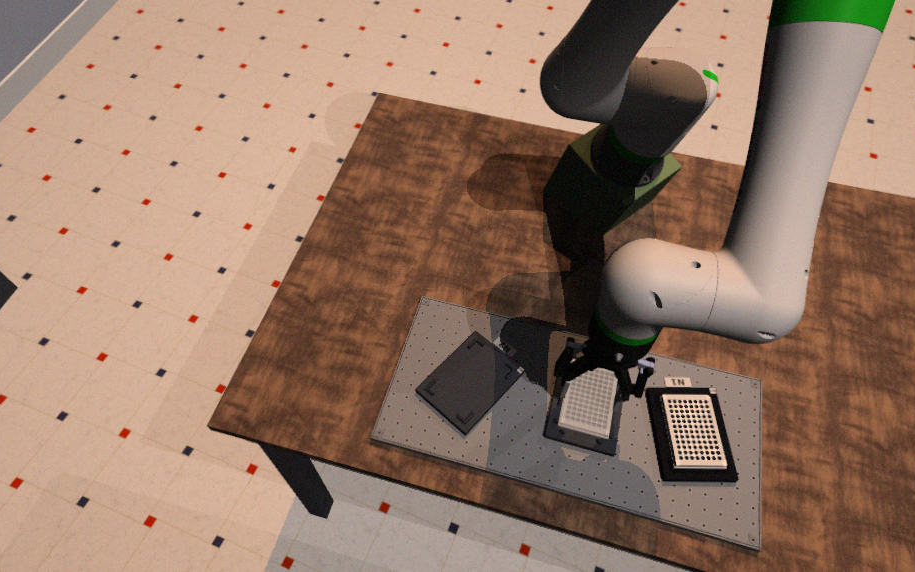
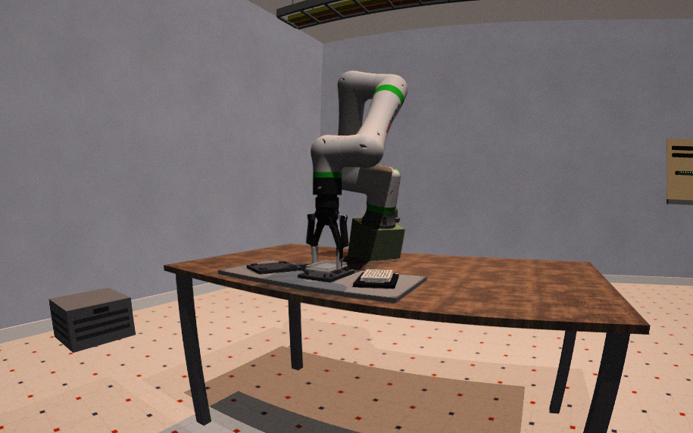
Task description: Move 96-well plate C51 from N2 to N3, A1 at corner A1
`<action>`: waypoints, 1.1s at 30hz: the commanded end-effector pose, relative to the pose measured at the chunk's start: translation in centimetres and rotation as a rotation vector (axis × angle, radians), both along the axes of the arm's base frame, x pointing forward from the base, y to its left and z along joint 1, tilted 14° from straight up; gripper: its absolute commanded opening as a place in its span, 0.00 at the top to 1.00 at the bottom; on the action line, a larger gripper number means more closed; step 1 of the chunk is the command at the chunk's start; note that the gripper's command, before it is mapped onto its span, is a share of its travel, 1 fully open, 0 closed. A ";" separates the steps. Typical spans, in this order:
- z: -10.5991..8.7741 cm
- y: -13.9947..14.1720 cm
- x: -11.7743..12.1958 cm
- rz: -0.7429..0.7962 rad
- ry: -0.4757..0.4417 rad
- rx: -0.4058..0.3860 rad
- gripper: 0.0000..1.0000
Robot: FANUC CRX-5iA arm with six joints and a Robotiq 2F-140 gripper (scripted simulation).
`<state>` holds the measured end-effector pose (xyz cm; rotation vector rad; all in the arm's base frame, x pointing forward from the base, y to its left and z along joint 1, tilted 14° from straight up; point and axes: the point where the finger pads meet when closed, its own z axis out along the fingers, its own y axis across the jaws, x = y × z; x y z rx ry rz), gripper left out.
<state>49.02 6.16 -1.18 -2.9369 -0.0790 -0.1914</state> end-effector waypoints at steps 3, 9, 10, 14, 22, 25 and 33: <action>0.0 0.0 0.0 0.000 0.000 0.000 1.00; 0.0 0.0 0.0 0.000 0.000 0.000 1.00; 0.0 0.0 0.0 0.000 0.000 0.000 1.00; 0.0 0.0 0.0 0.000 0.000 0.000 1.00; 0.0 0.0 0.0 0.000 0.000 0.000 1.00; -0.1 0.0 0.0 0.000 0.000 0.000 1.00; -0.4 0.1 0.1 0.000 0.000 0.000 1.00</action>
